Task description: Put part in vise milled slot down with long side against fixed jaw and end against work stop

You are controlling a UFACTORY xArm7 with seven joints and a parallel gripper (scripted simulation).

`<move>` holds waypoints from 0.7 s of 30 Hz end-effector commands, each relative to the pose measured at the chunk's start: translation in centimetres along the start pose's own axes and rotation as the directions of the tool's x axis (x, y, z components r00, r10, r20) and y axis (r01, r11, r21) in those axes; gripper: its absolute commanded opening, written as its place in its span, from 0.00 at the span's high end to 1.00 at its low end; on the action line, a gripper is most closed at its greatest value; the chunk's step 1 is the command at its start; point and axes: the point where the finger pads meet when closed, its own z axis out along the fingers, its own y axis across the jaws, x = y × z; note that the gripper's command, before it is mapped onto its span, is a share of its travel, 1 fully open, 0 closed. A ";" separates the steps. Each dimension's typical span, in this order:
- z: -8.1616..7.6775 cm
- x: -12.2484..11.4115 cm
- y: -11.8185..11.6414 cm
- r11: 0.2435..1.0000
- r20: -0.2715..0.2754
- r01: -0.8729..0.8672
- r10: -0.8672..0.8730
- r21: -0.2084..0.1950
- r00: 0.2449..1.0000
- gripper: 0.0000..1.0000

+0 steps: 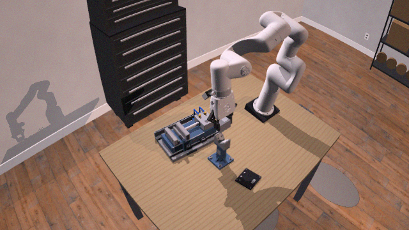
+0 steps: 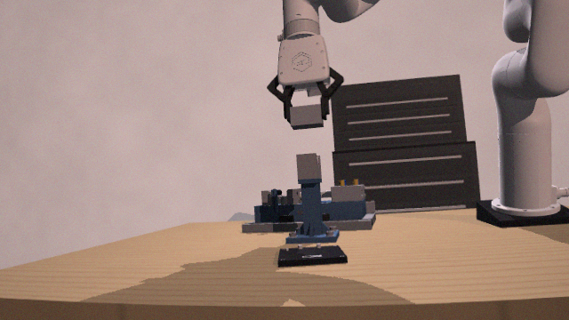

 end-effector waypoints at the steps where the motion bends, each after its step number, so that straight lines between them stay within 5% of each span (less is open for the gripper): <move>1: -0.2 0.0 -0.1 1.000 0.025 0.001 -0.002 0.004 1.000 1.00; 21: -0.1 0.2 -0.1 1.000 0.207 0.001 -0.002 0.004 0.978 1.00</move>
